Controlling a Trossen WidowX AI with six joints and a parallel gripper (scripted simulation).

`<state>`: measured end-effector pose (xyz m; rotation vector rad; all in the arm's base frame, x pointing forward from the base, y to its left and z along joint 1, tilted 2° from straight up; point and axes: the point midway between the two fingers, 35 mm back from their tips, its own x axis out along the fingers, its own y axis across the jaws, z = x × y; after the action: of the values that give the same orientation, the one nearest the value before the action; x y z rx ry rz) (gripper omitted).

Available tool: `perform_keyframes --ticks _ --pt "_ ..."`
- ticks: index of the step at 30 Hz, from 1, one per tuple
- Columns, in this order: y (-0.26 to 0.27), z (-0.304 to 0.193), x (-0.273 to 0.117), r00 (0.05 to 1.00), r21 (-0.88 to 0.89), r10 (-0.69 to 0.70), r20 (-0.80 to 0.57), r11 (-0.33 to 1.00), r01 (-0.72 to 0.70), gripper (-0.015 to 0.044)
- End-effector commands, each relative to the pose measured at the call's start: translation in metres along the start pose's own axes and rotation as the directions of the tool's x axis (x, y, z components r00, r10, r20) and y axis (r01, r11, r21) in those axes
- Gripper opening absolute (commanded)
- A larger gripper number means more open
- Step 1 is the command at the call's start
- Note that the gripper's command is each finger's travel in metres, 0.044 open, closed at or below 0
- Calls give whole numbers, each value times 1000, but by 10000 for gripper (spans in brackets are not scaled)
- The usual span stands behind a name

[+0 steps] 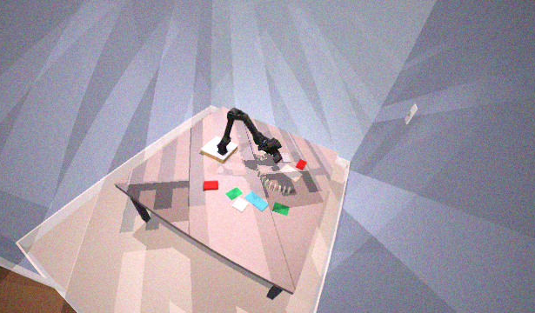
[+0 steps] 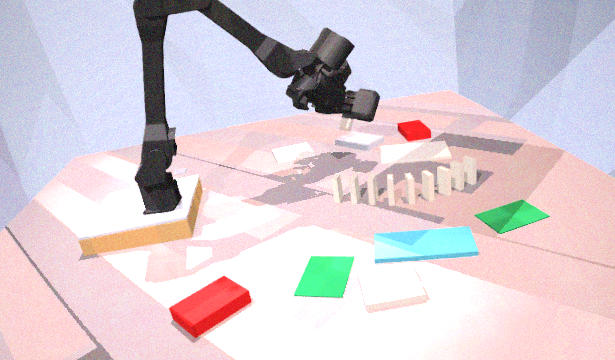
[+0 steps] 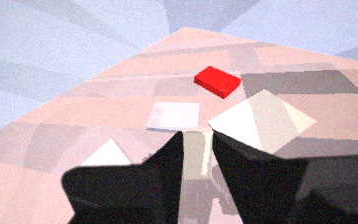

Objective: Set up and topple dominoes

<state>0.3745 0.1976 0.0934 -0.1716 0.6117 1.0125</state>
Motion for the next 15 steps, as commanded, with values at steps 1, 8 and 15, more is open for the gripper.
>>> perform_keyframes --ticks 1,8,15 --pt "1 2 -6 998 -5 10 63 1000 -9 107" --pt "5 0 -16 985 -39 37 171 999 -31 107" --pt "13 -3 -29 962 -87 71 265 995 -50 107"
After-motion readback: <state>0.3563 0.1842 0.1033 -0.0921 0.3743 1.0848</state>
